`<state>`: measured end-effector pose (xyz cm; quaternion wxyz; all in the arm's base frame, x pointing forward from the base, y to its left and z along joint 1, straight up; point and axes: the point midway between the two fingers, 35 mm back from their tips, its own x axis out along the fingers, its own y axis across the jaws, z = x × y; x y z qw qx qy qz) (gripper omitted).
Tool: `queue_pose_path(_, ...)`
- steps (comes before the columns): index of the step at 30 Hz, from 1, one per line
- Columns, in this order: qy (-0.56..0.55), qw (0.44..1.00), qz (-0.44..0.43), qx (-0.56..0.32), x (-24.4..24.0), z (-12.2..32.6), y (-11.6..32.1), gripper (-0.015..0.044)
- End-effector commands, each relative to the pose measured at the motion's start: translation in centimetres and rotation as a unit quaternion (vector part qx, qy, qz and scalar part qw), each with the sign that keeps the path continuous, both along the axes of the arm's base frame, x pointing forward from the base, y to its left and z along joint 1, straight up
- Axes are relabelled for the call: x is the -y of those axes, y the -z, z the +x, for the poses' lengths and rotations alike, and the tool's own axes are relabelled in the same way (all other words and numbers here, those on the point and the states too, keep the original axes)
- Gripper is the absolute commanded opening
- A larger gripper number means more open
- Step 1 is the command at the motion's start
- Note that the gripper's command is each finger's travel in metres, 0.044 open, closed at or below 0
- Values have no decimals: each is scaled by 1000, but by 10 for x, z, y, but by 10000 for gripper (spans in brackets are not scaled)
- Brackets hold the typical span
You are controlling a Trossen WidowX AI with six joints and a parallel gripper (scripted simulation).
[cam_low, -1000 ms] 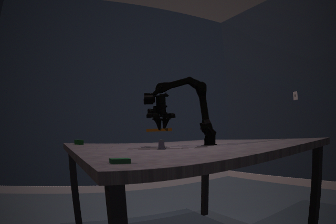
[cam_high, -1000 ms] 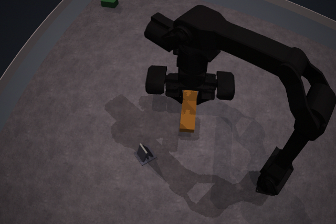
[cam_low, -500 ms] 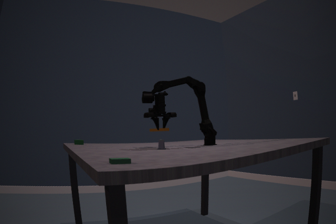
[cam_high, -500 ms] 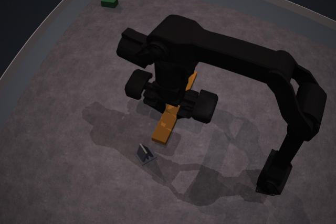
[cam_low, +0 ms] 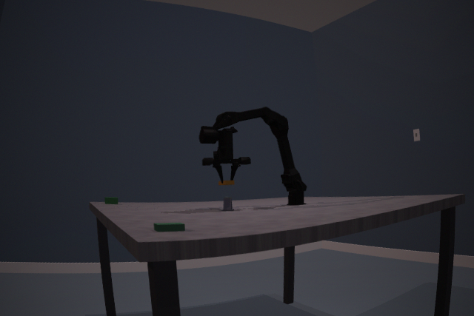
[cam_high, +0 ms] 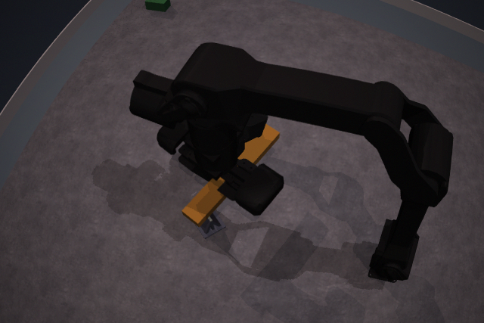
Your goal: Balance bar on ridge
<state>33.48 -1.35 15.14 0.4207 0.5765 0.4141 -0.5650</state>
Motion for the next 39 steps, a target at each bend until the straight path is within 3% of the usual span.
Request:
queue_pose_path(1,33,999,0,5,-12,7,-3,0)
queue_pose_path(15,155,988,5,5,-58,29,-4,0)
queue_pose_path(39,159,987,5,5,-58,33,29,0)
